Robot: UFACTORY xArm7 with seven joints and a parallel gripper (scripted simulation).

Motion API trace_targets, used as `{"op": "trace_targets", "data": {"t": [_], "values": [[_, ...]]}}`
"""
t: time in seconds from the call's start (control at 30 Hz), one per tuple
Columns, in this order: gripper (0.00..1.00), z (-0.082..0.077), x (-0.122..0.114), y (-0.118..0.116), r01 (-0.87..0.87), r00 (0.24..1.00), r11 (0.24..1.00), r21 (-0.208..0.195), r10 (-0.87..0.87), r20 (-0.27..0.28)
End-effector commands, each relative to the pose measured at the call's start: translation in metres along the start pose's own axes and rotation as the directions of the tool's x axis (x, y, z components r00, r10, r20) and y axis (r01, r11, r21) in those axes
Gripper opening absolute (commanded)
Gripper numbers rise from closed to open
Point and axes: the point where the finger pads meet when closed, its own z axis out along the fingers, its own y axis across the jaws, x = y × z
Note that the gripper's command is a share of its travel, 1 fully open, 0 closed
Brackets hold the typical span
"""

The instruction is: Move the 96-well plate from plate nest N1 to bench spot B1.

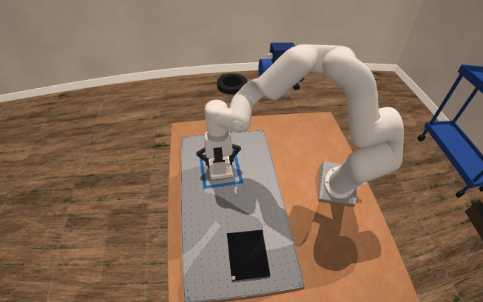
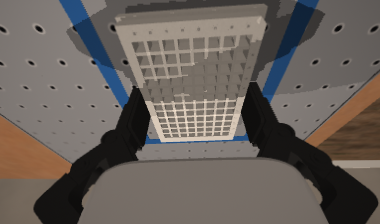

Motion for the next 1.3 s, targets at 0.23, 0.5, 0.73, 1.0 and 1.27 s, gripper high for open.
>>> {"op": "trace_targets", "data": {"t": [0.23,0.5,0.73,1.0,1.27], "values": [[0.00,0.0002,-0.0010,0.0012,0.000,1.000,1.000,-0.003,0.000,0.003],[0.00,0.0016,-0.0010,0.0012,0.000,1.000,1.000,-0.003,0.000,0.003],[1.00,0.0024,-0.0010,0.0012,0.000,1.000,1.000,-0.003,0.000,0.003],[1.00,0.0024,-0.0010,0.0012,0.000,1.000,1.000,-0.003,0.000,0.003],[1.00,0.0024,-0.0010,0.0012,0.000,1.000,1.000,-0.003,0.000,0.003]]}}
